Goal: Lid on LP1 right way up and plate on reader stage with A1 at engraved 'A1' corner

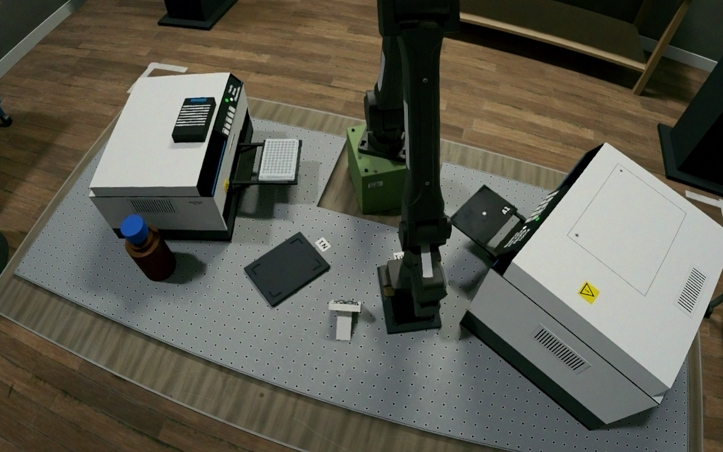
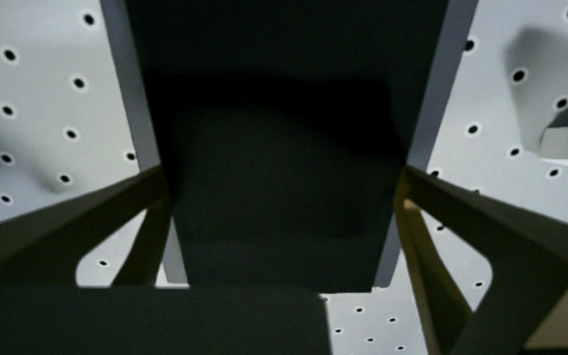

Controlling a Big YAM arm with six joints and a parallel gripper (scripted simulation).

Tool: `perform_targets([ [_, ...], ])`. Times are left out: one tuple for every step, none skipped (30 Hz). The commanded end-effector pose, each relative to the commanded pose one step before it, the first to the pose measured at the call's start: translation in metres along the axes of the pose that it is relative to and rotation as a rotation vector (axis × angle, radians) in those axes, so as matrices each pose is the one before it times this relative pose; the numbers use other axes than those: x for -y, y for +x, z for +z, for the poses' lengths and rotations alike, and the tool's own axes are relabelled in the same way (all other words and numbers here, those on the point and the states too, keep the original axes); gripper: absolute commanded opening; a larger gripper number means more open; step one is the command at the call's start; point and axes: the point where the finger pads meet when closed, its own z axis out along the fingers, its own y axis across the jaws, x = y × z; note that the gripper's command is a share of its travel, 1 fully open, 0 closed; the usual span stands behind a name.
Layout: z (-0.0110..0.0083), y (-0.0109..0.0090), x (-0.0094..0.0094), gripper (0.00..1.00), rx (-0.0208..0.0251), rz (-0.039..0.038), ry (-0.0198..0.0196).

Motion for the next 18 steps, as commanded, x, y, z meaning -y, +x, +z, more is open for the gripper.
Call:
perform_targets([
  [-0.01016,-0.01201,-0.00215,0.85,0.03179,-0.01443,0.00274],
  [-0.00059,-0.00246,0.00002,0.85,0.00402,0.00016,0.00003],
  [0.0,0.0,0.0,0.85,0.0,0.0,0.0],
  [0.0,0.0,0.0,0.85,0.0,0.0,0.0],
  [-0.00056,-0.00235,0.00002,0.85,0.00383,0.00015,0.00003],
  [-0.00056,-0.00235,0.00001,0.85,0.00383,0.00015,0.00003],
  [-0.00011,-0.00056,0.0,0.85,0.00083,0.00004,0.00003],
  [-0.00011,-0.00056,0.0,0.85,0.00083,0.00004,0.00003],
  [-0.00011,-0.00056,0.0,0.85,0.00083,0.00004,0.00003],
  [-0.00011,-0.00056,0.0,0.85,0.00083,0.00004,0.00003],
  [-0.00011,-0.00056,0.0,0.85,0.00083,0.00004,0.00003],
  [-0.00011,-0.00056,0.0,0.85,0.00083,0.00004,0.00003],
  [-0.00011,-0.00056,0.0,0.85,0.00083,0.00004,0.00003],
  [0.00006,0.00003,-0.00001,0.85,0.00099,0.00006,0.00003],
  [-0.00012,-0.0006,0.0,0.85,0.00101,0.00005,0.00003],
  [-0.00012,-0.0006,0.0,0.85,0.00101,0.00005,0.00003],
  [-0.00012,-0.0006,0.0,0.85,0.00101,0.00005,0.00003],
  [-0.00012,-0.0006,0.0,0.85,0.00101,0.00005,0.00003],
])
